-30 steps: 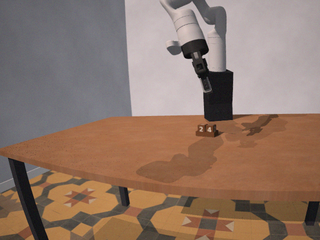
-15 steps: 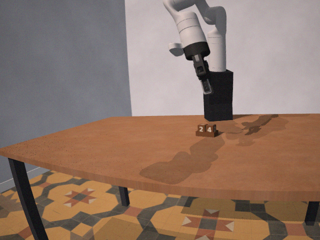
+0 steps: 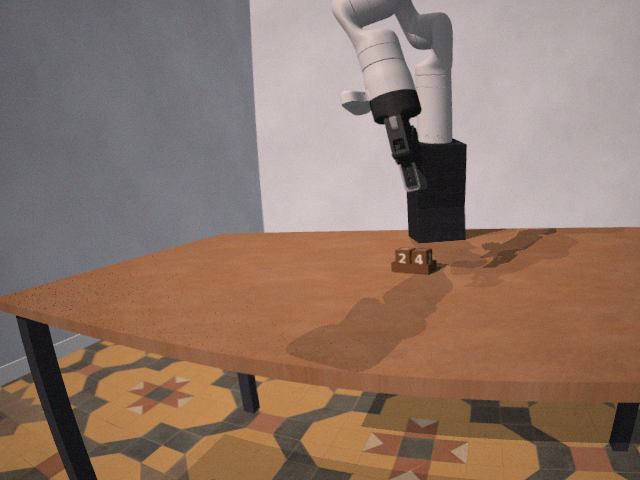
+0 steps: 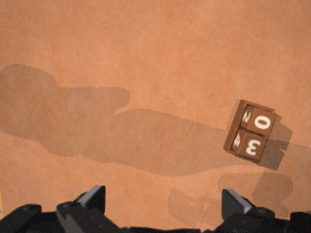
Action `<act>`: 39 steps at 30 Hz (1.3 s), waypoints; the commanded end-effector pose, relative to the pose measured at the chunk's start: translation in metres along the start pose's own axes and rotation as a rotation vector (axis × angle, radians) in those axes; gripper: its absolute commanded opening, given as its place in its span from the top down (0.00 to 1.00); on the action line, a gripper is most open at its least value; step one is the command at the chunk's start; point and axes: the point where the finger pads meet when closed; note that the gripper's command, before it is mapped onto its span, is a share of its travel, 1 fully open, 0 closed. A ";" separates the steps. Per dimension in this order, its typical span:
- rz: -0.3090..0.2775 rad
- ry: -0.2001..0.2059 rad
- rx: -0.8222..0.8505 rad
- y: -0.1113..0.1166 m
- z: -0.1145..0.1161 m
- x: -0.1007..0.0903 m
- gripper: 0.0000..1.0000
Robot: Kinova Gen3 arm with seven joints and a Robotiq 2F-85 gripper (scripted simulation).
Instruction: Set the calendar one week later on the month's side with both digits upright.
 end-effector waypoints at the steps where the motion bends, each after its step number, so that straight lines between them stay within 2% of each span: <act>1: 0.000 0.001 -0.004 -0.002 -0.001 -0.001 0.00; 2: 0.015 -0.003 0.022 0.001 0.011 0.000 0.00; 10: 0.015 -0.003 0.022 0.001 0.011 0.000 0.00; 11: 0.031 -0.006 0.048 0.004 0.021 0.000 0.00; 18: 0.031 -0.006 0.048 0.004 0.021 0.000 0.00; 19: 0.046 -0.009 0.072 0.007 0.032 0.000 0.00; 27: 0.046 -0.009 0.072 0.007 0.032 0.000 0.00; 28: 0.060 -0.011 0.096 0.010 0.041 -0.001 0.00; 35: 0.060 -0.011 0.096 0.010 0.041 -0.001 0.00; 36: 0.075 -0.012 0.118 0.013 0.051 -0.002 0.00; 39: 0.075 -0.012 0.118 0.013 0.051 -0.002 0.00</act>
Point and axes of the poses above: the point where the finger pads meet when closed, its own x axis out along the fingers, its own z axis across the jaws, y = z × x, and after that the axes turned 1 degree about -x, right-handed
